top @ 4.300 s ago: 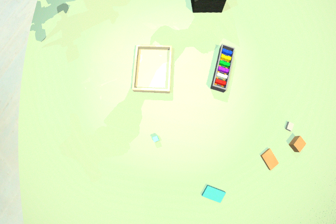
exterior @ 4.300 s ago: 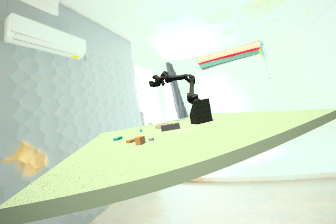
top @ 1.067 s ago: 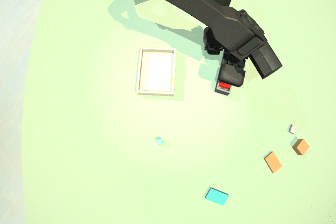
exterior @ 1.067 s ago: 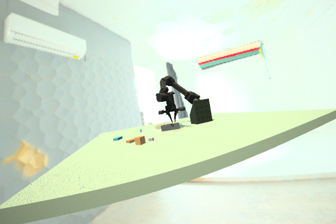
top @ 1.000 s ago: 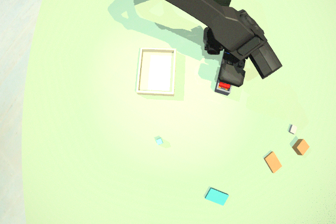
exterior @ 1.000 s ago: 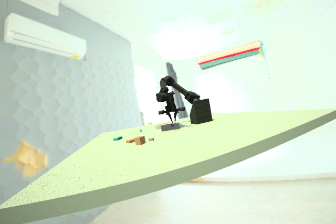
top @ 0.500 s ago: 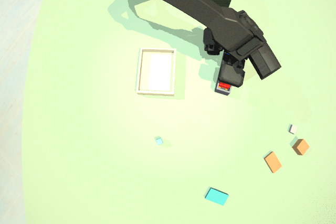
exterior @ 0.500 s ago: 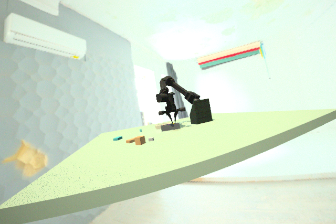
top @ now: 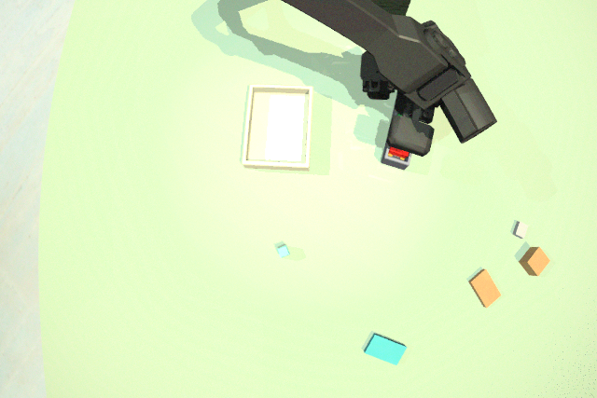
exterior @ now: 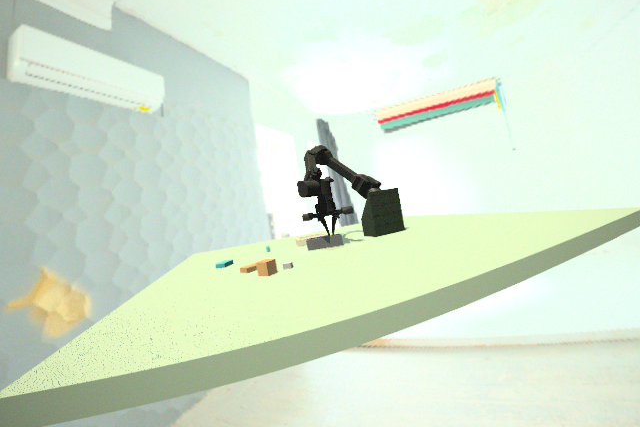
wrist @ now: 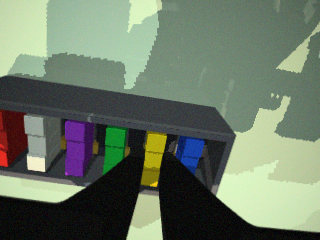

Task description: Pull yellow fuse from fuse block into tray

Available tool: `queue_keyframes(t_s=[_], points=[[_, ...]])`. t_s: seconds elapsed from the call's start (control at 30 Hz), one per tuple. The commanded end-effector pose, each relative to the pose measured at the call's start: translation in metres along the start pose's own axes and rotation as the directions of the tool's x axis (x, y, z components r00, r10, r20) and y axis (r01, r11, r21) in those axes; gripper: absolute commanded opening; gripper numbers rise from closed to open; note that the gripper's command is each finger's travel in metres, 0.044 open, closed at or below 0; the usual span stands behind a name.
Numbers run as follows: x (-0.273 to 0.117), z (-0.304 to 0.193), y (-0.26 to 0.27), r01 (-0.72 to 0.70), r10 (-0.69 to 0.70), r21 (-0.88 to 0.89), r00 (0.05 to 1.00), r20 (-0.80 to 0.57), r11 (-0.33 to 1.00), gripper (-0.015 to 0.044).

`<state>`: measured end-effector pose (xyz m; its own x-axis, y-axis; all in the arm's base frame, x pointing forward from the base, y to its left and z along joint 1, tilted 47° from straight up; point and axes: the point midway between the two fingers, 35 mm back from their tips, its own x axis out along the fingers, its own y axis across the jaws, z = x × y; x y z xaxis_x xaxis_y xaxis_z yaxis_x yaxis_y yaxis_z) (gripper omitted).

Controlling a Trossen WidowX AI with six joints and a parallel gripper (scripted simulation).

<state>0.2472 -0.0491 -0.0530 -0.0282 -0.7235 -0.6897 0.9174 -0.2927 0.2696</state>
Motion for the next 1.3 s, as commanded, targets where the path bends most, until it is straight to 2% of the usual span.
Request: queue_keyframes(t_s=[0.0,0.13,1.27], points=[[0.000,0.000,0.000,0.000,0.000,0.000,1.000,0.000,1.000,0.0022],[0.000,0.000,0.000,0.000,0.000,0.000,1.000,0.000,1.000,0.0000],[-0.015,-0.001,0.001,-0.001,0.001,-0.001,1.000,0.000,1.000,0.0000]])
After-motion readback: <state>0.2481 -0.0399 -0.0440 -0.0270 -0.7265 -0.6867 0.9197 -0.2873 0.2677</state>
